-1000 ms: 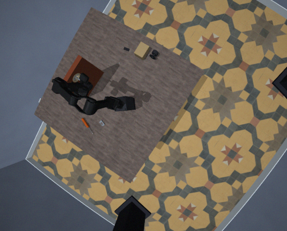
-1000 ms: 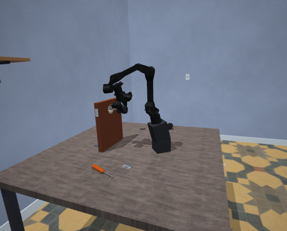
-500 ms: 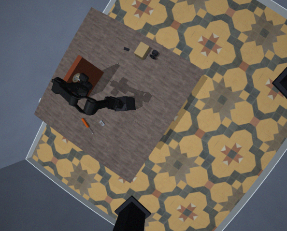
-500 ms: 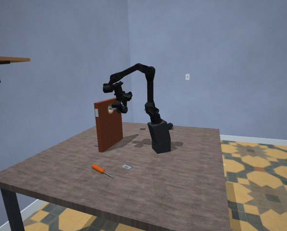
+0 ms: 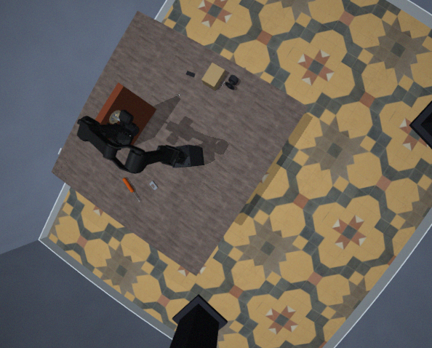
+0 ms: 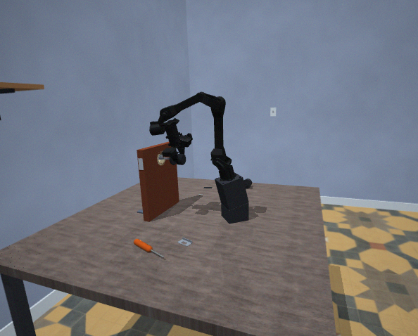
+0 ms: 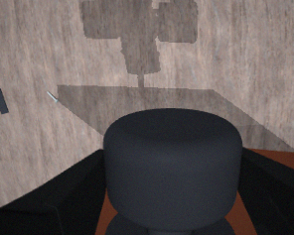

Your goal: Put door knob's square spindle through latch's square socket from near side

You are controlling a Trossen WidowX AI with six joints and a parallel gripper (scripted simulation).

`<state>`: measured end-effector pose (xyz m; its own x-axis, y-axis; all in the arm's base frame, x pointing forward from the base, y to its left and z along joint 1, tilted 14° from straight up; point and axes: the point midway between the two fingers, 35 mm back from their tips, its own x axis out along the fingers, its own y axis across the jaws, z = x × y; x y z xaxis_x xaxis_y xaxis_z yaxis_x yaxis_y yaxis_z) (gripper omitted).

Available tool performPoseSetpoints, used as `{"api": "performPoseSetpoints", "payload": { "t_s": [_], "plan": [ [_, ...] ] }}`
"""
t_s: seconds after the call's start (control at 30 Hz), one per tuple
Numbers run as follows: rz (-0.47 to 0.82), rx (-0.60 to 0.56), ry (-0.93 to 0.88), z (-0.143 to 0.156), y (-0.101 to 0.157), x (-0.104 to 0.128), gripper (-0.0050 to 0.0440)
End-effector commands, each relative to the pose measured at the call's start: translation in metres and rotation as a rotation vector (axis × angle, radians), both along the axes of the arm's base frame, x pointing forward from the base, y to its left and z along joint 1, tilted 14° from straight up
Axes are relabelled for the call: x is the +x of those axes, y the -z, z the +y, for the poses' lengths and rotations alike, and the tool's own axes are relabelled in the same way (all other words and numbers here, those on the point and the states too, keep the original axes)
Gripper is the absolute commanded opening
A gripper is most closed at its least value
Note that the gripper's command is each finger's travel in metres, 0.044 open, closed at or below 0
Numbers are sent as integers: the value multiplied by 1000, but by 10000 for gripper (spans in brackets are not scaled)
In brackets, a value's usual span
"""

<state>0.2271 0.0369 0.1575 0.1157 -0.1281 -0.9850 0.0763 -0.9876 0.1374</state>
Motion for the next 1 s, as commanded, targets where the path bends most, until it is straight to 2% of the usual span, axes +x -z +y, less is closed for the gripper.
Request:
{"api": "performPoseSetpoints", "payload": {
  "t_s": [0.0,0.97],
  "plan": [
    [-20,-1,4,0,-3,4,0],
    [-20,-1,4,0,-1,4,0]
  ]
}}
